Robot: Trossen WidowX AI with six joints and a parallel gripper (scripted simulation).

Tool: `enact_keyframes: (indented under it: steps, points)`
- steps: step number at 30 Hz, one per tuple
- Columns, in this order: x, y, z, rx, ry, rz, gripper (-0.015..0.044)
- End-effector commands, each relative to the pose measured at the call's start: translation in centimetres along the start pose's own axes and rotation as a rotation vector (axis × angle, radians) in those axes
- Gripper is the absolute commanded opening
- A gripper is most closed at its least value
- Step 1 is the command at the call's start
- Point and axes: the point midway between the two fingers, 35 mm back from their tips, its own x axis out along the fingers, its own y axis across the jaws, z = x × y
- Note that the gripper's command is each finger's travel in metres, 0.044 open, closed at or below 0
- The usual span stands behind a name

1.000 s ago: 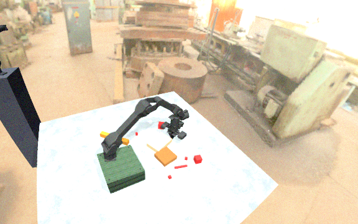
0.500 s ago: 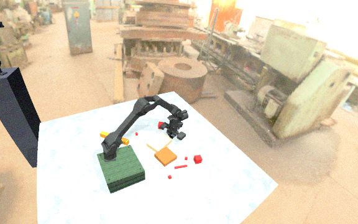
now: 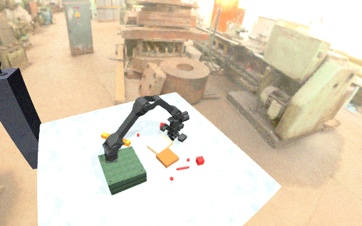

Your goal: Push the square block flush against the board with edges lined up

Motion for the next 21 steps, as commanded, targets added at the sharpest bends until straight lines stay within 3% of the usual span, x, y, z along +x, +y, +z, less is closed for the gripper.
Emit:
enact_keyframes:
  steps: [1,21]
  points:
    - [0.6,0.1,-1.4,-0.003,0.031,0.006,0.0]
    - [0.6,0.1,-4.5,-0.003,0.033,0.006,0.0]
